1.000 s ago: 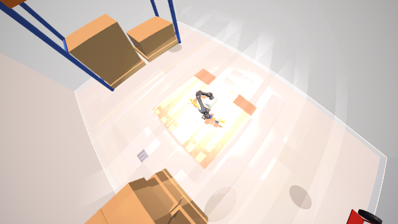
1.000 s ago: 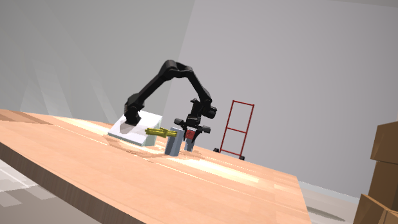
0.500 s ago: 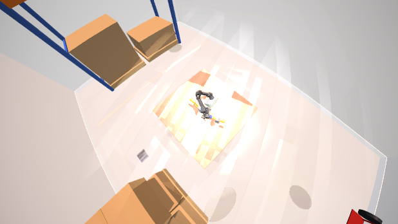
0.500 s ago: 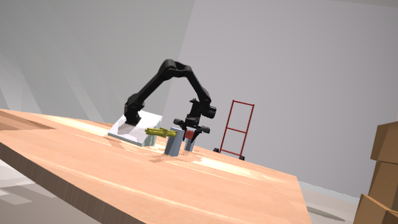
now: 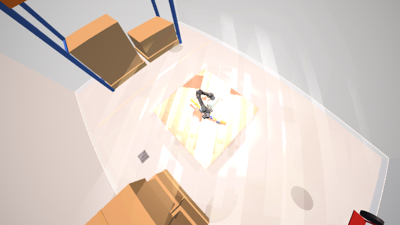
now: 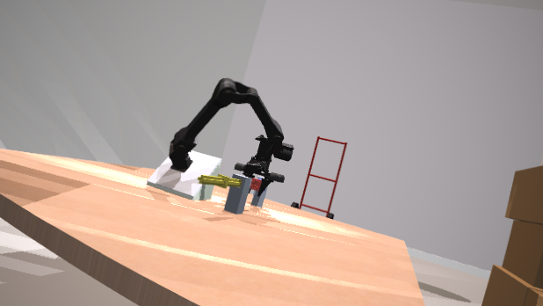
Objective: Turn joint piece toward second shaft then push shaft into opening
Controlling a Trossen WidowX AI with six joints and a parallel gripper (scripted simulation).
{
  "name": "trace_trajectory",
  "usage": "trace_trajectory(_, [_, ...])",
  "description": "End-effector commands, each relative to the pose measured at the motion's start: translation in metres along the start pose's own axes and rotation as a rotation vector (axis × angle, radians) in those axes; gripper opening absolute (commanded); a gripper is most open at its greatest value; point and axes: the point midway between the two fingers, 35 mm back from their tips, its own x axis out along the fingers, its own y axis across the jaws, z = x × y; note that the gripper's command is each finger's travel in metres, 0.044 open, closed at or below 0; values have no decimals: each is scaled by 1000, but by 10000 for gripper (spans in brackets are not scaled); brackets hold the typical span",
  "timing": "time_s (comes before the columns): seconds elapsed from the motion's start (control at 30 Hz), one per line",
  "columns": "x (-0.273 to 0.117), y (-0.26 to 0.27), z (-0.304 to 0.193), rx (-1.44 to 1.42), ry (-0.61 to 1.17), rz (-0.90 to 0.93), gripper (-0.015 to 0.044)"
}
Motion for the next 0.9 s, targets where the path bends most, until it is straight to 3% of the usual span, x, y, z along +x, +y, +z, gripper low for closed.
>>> trace_trajectory(0.0, [1, -1, 0, 20, 9, 0, 0])
trace_trajectory(0.5, [0, 0, 0, 12, 7, 0, 0])
trace_trajectory(0.67, [0, 0, 0, 12, 7, 0, 131])
trace_trajectory(0.77, [0, 0, 0, 12, 7, 0, 147])
trace_trajectory(0.87, [0, 0, 0, 12, 7, 0, 226])
